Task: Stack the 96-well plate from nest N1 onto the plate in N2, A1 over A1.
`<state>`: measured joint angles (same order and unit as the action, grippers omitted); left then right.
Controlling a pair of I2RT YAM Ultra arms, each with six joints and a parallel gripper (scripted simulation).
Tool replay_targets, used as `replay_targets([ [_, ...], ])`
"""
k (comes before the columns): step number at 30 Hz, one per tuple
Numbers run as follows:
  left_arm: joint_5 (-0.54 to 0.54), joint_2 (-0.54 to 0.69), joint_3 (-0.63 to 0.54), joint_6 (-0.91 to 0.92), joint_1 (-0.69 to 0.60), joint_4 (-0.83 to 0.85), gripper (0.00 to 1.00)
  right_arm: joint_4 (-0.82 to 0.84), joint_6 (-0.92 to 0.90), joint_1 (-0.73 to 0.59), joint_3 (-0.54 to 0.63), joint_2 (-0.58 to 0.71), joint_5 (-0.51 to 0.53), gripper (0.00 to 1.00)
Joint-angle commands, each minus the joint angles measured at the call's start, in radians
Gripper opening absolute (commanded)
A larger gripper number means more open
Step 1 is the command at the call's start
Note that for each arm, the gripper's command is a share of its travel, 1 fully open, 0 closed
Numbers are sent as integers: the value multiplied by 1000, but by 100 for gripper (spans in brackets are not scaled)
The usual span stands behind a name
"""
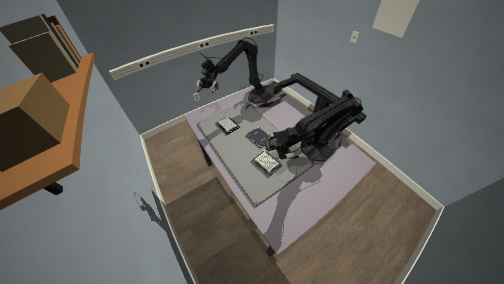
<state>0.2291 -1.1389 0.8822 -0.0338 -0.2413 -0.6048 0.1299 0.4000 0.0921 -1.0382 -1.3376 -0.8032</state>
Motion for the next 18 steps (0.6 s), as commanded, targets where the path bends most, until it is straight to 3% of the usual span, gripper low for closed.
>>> replay_targets([
  [1, 9, 11, 13, 5, -4, 11, 100, 3, 0, -3, -15, 16, -9, 100],
  [18, 1, 2, 4, 0, -1, 2, 100, 5, 0, -1, -7, 7, -1, 100],
])
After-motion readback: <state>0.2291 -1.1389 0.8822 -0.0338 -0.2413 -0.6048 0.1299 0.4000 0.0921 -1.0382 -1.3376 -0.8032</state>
